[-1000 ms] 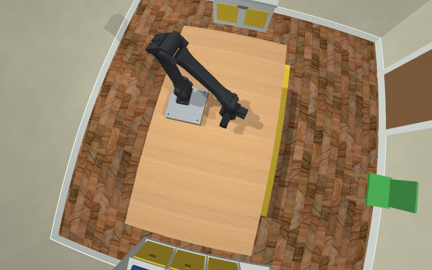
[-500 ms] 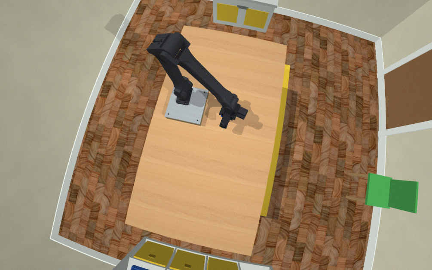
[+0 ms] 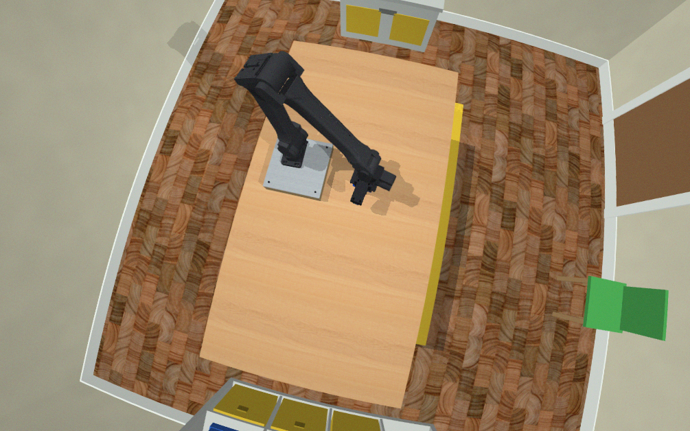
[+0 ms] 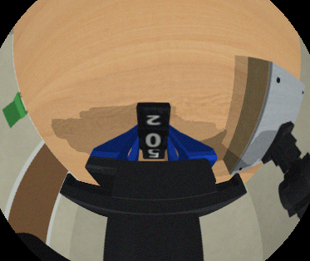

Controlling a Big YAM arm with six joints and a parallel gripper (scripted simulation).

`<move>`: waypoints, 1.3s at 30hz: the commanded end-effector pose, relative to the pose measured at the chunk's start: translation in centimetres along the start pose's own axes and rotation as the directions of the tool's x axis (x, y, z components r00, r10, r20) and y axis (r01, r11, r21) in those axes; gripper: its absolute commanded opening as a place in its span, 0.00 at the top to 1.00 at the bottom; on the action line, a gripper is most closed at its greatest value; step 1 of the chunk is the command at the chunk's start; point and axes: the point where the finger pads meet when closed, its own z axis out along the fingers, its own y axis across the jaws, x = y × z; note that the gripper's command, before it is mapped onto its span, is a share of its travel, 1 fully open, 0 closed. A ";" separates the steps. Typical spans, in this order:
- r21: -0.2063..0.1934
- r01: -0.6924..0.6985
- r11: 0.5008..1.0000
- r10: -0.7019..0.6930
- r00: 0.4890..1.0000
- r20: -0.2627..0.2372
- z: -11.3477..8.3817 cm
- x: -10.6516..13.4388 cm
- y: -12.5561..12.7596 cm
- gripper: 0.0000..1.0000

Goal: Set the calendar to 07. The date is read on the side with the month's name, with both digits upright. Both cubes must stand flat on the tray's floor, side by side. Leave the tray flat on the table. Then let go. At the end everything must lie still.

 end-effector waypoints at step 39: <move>-0.016 0.001 1.000 -0.001 1.000 0.005 -0.2 -0.1 0.6 0.72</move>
